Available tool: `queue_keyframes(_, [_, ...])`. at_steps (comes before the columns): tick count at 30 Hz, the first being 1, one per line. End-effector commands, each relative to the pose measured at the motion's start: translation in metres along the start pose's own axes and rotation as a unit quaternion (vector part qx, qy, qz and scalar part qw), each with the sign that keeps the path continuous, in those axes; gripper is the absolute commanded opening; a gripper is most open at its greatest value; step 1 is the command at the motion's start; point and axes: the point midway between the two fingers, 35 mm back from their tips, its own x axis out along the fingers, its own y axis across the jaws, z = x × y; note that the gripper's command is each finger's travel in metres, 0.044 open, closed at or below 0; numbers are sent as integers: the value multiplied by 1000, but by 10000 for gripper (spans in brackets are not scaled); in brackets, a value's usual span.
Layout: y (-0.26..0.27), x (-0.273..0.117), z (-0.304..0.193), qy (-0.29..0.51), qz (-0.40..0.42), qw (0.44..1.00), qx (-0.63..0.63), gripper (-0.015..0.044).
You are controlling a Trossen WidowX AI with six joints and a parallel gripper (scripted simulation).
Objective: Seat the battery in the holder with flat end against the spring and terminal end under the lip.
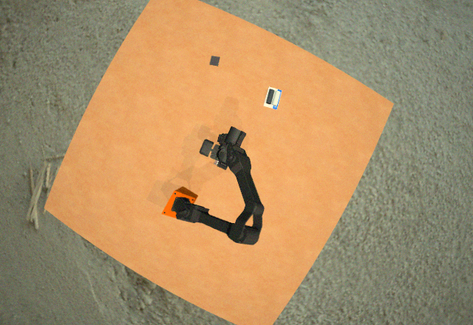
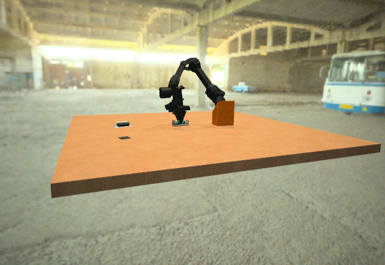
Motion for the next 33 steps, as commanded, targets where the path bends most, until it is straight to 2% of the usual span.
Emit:
queue_keyframes(1, [1, 2, 3, 3, 0, 1000, 0, 77])
queue_keyframes(21, [1, 1, 8, -2, 0, 1000, 1, 77])
queue_keyframes(25, [1, 1, 8, -2, 0, 1000, 1, 179])
queue_keyframes(33, [2, -10, 8, -3, 1, 1000, 2, 179])
